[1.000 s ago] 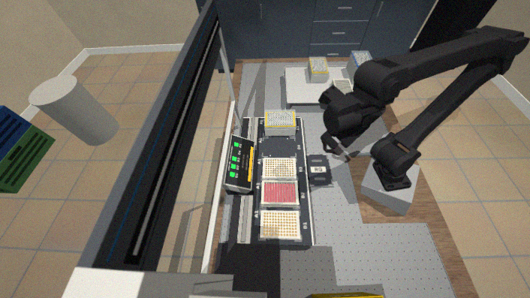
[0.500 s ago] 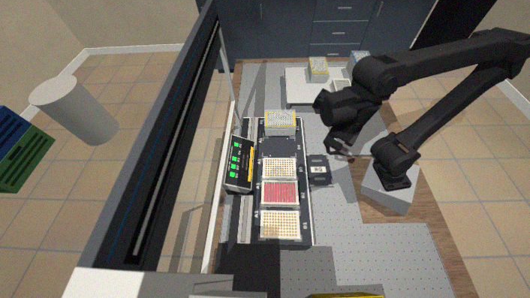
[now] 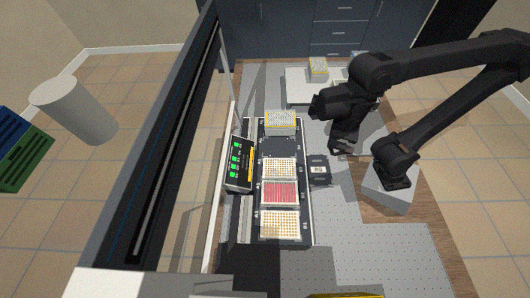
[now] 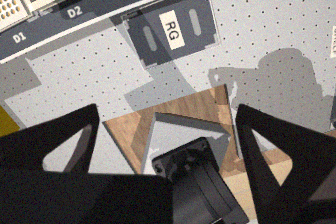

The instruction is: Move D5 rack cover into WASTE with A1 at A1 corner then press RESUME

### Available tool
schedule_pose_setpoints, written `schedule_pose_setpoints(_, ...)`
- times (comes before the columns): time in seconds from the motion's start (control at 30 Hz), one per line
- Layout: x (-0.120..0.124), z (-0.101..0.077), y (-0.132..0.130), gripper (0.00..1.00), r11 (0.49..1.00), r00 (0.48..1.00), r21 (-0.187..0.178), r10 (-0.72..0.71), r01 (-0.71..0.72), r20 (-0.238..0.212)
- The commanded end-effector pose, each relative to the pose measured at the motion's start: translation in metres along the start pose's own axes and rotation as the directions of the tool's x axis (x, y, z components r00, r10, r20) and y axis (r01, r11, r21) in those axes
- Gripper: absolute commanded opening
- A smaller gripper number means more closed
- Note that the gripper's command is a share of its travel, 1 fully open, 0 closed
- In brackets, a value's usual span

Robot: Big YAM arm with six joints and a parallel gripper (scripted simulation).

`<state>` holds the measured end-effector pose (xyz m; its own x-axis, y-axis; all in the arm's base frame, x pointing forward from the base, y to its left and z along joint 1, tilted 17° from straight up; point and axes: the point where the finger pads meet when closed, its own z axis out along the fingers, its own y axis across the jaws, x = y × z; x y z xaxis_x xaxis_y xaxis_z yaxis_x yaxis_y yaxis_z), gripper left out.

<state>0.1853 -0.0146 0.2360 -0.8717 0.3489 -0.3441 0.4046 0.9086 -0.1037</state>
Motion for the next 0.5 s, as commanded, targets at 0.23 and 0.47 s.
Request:
schedule_pose_setpoints(0.23, -0.0185, -0.0232, 0.0012, 1.0, 0.975, 0.977, -0.048, -0.215, 0.215, 0.002)
schedule_pose_setpoints(0.47, -0.0187, -0.0229, 0.0012, 1.0, 0.949, 0.951, -0.061, -0.31, 0.309, -0.016)
